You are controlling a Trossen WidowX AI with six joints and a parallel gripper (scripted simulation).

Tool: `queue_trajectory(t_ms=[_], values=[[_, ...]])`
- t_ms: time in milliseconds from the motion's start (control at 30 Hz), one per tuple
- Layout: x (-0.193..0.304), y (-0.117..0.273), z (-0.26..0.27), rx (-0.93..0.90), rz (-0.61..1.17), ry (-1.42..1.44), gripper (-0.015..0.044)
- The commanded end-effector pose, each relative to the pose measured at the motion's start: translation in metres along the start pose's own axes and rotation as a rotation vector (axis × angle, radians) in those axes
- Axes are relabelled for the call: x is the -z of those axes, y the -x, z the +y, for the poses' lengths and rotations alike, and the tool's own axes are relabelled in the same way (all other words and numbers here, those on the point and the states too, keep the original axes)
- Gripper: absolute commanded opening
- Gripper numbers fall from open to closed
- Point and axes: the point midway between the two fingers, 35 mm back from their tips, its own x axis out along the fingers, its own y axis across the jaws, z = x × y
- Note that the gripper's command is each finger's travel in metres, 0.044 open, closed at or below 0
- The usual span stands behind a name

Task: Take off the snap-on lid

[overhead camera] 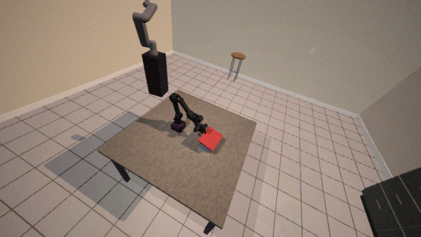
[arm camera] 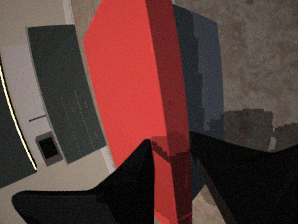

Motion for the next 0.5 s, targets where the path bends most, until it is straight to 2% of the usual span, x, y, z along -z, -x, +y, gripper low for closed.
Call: queue_trajectory(t_ms=[0,467], values=[[0.000,0.006,0.013,-0.023,0.001,-0.001,0.0000],[0.000,0.014,0.030,-0.023,0.001,-0.001,0.0000]])
